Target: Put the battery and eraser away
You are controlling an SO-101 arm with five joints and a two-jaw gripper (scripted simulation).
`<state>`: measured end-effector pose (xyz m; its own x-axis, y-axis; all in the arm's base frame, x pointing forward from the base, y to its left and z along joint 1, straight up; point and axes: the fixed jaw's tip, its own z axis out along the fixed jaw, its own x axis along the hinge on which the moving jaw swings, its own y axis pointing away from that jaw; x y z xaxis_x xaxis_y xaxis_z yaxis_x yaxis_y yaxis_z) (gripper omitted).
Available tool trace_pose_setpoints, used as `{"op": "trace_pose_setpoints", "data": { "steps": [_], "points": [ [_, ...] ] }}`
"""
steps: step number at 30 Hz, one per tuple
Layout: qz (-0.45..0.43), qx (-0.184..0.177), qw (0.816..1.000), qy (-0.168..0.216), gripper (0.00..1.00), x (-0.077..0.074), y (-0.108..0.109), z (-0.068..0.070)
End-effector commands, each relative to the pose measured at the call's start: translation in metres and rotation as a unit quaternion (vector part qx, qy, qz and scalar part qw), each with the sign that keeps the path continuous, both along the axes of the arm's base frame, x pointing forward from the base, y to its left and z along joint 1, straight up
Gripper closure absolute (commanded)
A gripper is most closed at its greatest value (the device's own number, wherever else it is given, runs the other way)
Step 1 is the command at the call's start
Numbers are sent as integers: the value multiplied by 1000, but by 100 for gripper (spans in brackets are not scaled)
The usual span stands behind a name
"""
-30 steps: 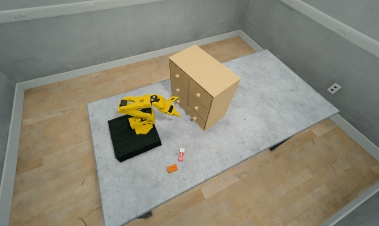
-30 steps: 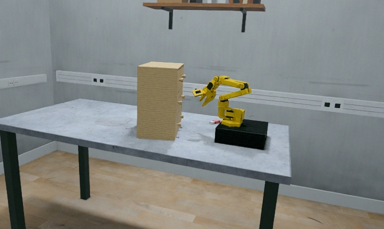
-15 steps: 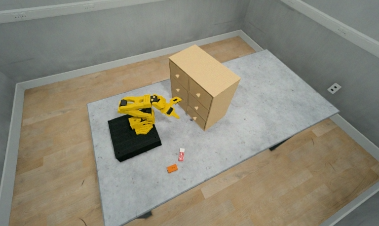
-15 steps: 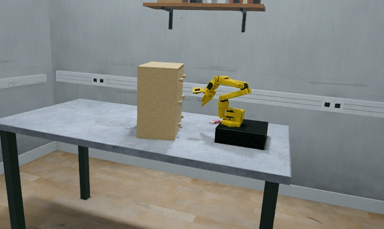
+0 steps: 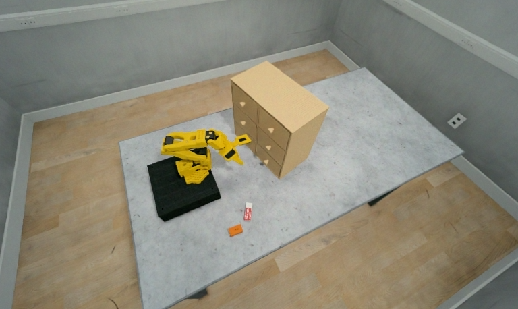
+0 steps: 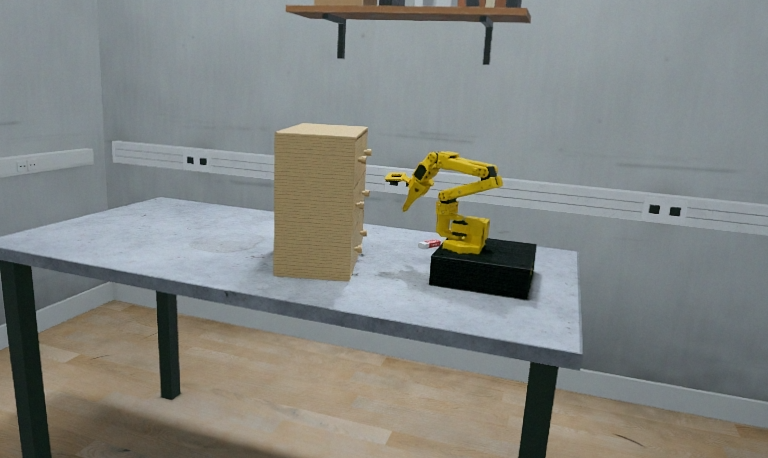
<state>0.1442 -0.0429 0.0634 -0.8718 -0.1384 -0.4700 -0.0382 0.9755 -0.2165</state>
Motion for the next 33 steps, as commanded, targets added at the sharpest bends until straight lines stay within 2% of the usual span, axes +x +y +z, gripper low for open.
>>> {"op": "trace_pose_setpoints", "data": {
  "steps": [1,8,10,15,33],
  "points": [
    [-45,27,999,1,79,-3,0,-4],
    [-121,67,990,-13,79,-2,-1,-3],
    [-121,67,990,-13,79,-2,-1,-3],
    [-174,96,980,-24,79,-1,-2,-3],
    [-174,96,980,-24,79,-1,-2,-3]
  ]
}}
